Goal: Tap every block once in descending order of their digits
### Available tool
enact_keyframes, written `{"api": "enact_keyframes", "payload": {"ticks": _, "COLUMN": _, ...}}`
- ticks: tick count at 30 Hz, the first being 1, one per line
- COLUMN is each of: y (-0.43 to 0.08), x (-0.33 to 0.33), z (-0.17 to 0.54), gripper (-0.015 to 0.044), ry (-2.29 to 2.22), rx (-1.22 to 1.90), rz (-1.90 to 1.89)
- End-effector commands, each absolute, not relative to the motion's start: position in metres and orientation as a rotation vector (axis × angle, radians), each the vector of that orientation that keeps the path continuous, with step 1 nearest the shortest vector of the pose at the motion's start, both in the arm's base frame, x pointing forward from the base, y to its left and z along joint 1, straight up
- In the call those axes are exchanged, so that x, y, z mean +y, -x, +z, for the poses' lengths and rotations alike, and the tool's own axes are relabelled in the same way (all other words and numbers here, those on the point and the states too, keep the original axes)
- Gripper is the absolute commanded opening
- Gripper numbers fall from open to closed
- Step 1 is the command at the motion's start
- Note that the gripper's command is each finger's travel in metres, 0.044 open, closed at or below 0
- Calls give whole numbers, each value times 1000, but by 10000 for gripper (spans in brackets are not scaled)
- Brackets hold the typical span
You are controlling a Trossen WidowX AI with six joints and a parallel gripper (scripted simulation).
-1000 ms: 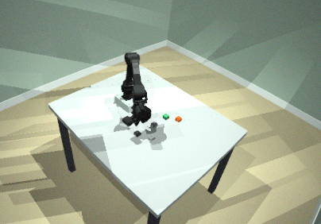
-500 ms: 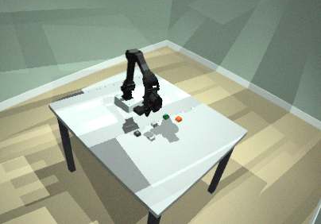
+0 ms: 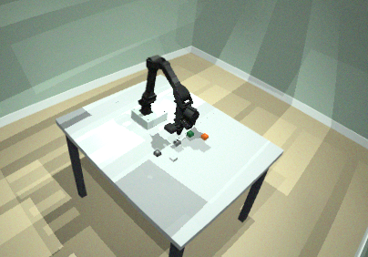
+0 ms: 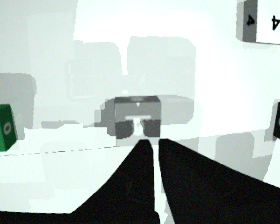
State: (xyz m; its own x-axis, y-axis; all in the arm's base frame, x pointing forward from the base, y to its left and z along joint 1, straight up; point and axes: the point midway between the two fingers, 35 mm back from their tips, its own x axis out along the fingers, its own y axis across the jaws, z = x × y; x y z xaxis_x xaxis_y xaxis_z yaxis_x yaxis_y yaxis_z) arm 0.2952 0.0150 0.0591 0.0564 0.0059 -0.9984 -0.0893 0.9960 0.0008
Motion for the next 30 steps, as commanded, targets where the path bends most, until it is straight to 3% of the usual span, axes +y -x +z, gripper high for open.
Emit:
{"api": "enact_keyframes", "payload": {"ticks": 1, "y": -287, "x": 16, "z": 27, "gripper": 20, "ry": 65, "rx": 1543, "rz": 69}}
{"api": "enact_keyframes", "payload": {"ticks": 30, "y": -288, "x": 16, "z": -3, "gripper": 20, "ry": 65, "rx": 1543, "rz": 69}}
